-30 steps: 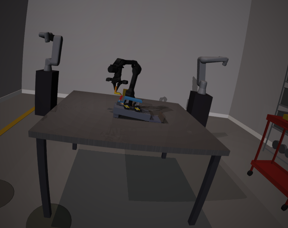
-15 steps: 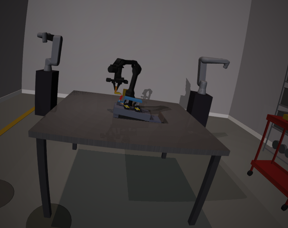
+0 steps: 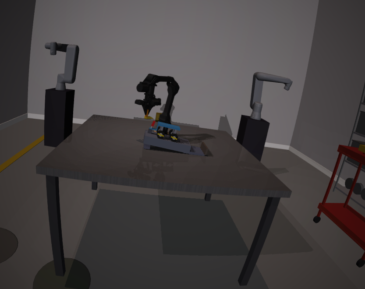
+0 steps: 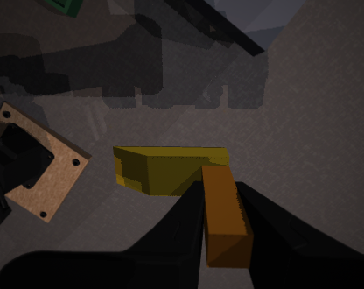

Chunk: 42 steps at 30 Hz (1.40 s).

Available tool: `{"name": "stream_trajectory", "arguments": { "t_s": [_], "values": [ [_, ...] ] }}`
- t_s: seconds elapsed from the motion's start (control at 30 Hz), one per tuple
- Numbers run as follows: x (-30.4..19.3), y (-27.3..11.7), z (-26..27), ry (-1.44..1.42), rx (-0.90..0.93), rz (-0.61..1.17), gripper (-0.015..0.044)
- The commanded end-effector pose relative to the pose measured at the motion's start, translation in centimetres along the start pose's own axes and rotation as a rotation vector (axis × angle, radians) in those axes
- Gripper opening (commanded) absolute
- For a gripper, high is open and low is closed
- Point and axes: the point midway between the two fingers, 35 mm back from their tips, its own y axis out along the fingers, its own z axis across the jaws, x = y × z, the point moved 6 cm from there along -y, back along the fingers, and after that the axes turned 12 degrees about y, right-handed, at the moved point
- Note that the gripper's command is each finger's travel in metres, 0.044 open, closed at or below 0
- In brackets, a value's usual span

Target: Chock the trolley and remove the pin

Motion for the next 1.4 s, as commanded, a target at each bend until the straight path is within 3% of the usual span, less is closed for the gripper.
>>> {"name": "stream_trajectory", "arguments": {
  "t_s": [0.0,0.77,1.37],
  "values": [
    [0.0,0.0,0.0,-0.129,0.001,-0.001,0.0000],
    [0.0,0.0,0.0,-0.906,0.002,-0.002,0.0000],
    [2.4,0.2,2.9,-0.928,0.003,-0.005,0.0000]
  ]
}}
